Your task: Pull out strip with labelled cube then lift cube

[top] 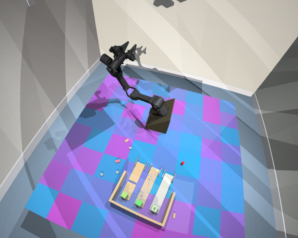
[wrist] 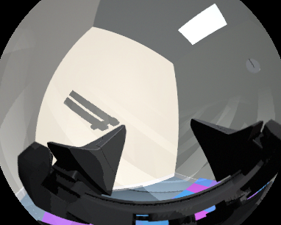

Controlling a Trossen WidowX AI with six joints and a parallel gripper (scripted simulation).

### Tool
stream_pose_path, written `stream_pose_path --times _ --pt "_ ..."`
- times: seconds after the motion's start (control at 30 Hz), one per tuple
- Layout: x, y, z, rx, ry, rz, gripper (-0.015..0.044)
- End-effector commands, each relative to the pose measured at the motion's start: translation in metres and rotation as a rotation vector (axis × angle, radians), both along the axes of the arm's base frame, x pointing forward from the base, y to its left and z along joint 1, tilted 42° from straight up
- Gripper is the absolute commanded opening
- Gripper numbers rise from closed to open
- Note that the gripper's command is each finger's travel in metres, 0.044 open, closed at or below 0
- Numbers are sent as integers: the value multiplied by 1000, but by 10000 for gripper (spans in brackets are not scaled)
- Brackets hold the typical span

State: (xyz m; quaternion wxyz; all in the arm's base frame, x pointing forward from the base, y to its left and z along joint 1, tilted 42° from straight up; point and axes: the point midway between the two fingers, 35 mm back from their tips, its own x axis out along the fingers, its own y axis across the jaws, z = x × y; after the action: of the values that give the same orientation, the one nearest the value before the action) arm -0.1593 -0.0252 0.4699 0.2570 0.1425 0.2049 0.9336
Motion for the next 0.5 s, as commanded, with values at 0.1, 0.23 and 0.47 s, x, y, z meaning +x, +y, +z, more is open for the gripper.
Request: stream_pose_path --times 0.1,0.23,0.47 --pt "8 18 6 95 -31 -71 400" --pt "40 82 15 94 4 -250 400" --pt "106 177 7 70 15 -566 400"
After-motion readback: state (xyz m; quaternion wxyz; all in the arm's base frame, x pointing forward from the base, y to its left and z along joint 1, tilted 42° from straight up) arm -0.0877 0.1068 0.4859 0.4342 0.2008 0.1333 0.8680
